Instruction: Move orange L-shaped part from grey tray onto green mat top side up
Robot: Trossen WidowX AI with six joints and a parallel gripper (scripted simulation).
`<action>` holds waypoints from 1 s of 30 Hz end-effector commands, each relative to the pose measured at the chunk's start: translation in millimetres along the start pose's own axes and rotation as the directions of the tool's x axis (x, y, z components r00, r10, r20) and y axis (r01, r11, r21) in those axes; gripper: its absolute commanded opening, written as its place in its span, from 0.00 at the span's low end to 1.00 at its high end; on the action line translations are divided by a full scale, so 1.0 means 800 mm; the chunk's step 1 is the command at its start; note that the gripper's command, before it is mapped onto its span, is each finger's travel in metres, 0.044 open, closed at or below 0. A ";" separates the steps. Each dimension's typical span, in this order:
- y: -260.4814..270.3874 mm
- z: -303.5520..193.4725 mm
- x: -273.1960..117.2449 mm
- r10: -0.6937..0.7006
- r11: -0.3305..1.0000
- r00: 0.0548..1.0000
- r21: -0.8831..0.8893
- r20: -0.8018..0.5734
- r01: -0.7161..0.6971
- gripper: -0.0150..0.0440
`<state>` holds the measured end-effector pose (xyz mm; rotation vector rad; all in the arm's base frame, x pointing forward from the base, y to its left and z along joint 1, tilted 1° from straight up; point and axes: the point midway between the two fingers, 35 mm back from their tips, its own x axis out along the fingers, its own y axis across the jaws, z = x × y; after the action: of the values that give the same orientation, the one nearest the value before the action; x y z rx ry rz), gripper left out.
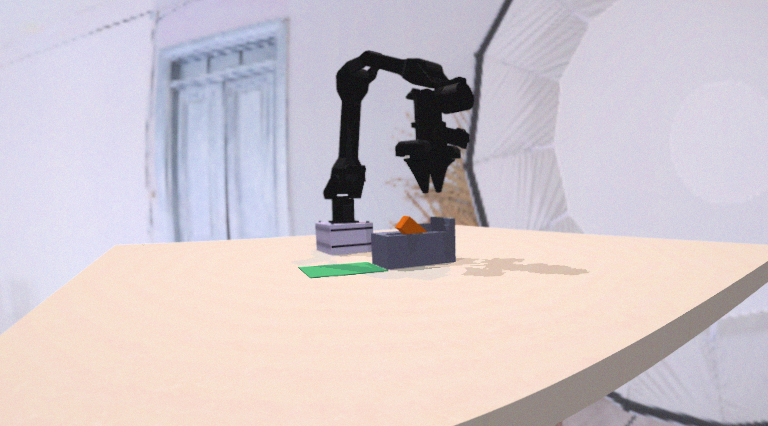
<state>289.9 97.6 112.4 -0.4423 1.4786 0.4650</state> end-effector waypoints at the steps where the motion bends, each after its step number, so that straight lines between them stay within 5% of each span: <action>1: -0.037 -0.025 -0.002 -0.003 0.793 1.000 -0.609 -0.013 -0.006 0.73; 7: -0.052 -0.036 -0.003 -0.003 0.583 1.000 -0.812 -0.017 -0.011 0.73; 30: -0.052 -0.037 0.034 -0.003 0.583 1.000 -0.812 -0.017 -0.012 0.73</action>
<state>291.6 48.8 100.3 -1.1763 1.1877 1.1558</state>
